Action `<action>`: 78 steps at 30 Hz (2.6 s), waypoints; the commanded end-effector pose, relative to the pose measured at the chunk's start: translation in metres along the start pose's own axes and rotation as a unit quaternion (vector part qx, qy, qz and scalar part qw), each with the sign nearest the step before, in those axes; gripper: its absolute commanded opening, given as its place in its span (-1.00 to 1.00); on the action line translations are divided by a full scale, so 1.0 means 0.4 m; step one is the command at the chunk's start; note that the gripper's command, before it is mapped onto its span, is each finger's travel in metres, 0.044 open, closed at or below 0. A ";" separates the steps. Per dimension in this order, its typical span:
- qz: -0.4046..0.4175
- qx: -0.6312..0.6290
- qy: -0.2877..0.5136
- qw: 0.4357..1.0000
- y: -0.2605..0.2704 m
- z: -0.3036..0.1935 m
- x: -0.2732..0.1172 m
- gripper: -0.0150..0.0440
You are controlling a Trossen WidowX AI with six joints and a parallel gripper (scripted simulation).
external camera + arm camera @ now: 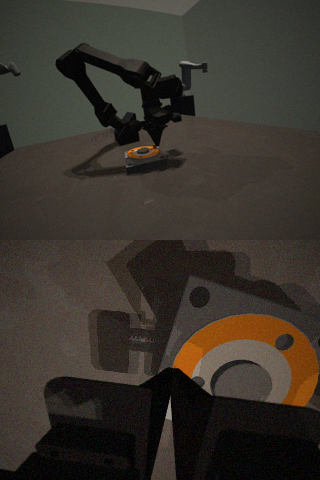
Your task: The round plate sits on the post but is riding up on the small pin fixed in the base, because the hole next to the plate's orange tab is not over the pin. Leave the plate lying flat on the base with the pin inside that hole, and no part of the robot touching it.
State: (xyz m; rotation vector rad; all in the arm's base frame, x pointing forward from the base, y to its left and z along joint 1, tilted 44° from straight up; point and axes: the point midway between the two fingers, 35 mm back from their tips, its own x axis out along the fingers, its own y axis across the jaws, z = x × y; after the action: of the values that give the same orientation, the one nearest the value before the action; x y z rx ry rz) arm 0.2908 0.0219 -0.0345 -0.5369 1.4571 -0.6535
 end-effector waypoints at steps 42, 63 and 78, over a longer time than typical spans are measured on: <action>0.000 -0.002 0.007 1.000 -0.013 -0.070 0.005 -0.49; -0.001 -0.002 0.008 1.000 -0.033 -0.099 0.004 -0.49; -0.001 -0.002 0.008 1.000 -0.057 -0.119 0.004 -0.49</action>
State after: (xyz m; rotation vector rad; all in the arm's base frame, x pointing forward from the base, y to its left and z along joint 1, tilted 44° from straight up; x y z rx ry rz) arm 0.2460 0.0115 -0.0253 -0.5292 1.4685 -0.6529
